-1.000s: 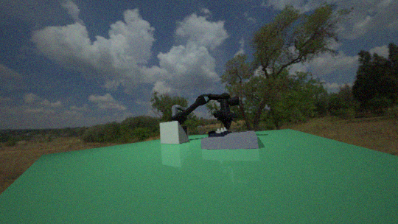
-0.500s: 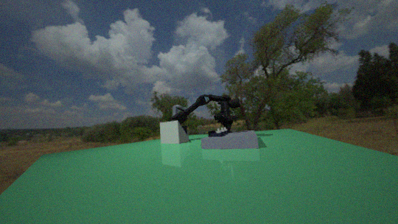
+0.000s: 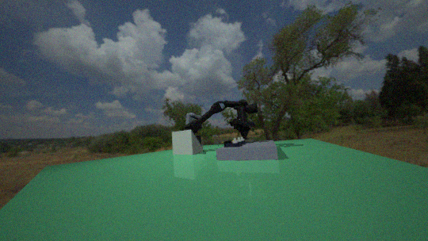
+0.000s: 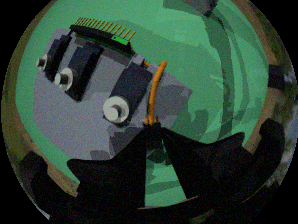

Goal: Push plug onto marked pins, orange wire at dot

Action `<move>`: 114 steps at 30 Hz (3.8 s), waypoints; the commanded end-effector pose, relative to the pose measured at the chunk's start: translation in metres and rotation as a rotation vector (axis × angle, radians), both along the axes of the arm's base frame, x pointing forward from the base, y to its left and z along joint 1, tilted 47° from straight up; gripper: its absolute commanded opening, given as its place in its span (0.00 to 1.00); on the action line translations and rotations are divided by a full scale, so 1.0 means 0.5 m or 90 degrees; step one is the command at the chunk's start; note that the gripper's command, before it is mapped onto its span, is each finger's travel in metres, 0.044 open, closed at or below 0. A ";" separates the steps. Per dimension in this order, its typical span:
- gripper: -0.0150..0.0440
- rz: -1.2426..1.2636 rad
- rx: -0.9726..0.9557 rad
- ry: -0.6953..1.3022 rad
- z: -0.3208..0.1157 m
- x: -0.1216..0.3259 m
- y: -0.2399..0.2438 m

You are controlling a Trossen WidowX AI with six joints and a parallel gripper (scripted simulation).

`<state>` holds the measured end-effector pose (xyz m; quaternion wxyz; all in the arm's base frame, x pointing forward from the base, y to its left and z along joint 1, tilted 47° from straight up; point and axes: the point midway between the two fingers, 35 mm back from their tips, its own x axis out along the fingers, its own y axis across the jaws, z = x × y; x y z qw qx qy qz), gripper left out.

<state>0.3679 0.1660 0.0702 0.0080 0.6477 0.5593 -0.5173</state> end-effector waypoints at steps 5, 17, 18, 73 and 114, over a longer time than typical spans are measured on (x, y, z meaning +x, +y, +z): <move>0.25 -0.005 0.000 -0.005 0.050 0.014 -0.057; 0.25 -0.065 -0.019 0.055 0.020 -0.028 -0.108; 0.25 -0.072 -0.021 0.063 0.017 -0.033 -0.114; 0.25 -0.288 -0.068 0.296 -0.129 -0.212 -0.165; 0.25 -0.288 -0.067 0.296 -0.128 -0.174 -0.157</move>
